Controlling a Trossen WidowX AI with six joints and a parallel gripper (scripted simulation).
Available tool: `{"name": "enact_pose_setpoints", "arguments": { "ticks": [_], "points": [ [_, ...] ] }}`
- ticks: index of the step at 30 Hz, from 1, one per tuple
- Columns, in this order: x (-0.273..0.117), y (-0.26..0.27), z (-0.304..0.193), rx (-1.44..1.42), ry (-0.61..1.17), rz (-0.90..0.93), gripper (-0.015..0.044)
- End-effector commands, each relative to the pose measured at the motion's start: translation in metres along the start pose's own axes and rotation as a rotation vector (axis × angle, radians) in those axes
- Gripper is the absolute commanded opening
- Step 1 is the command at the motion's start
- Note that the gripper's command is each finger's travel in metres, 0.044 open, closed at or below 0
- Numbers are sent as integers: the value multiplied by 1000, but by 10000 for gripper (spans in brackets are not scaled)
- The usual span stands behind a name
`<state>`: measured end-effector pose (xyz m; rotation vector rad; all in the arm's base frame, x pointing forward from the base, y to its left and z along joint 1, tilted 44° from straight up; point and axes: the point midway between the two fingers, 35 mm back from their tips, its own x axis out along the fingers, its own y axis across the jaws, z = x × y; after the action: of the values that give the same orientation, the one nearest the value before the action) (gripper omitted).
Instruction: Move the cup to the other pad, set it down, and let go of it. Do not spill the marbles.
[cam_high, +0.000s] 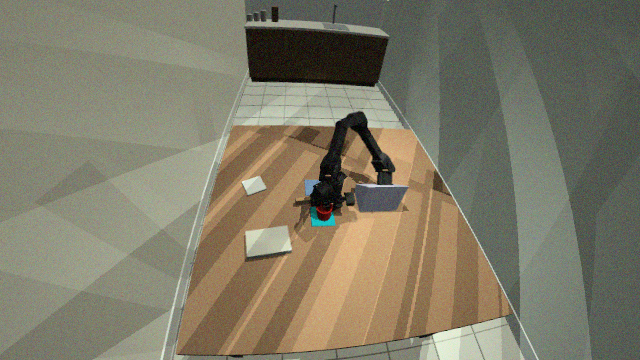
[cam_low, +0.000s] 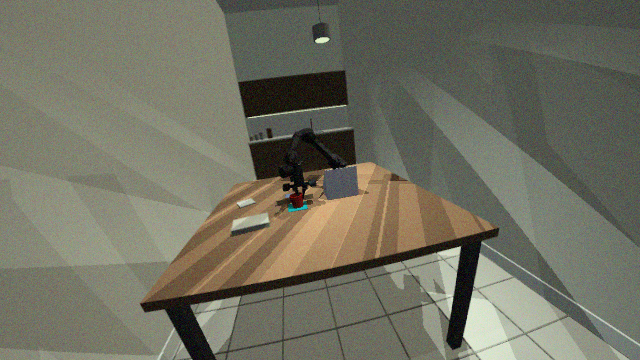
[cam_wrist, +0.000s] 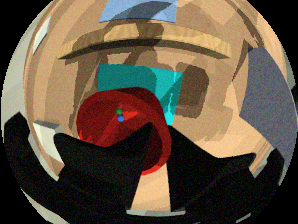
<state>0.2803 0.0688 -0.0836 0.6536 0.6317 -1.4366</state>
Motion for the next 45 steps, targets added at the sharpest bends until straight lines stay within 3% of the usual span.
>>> {"name": "enact_pose_setpoints", "arguments": {
  "ticks": [1,40,45],
  "points": [
    [0,0,0,1,0,-1,128],
    [-52,1,-1,-6,-3,0,128],
    [-47,1,-1,-12,-6,3,259]
  ]
}}
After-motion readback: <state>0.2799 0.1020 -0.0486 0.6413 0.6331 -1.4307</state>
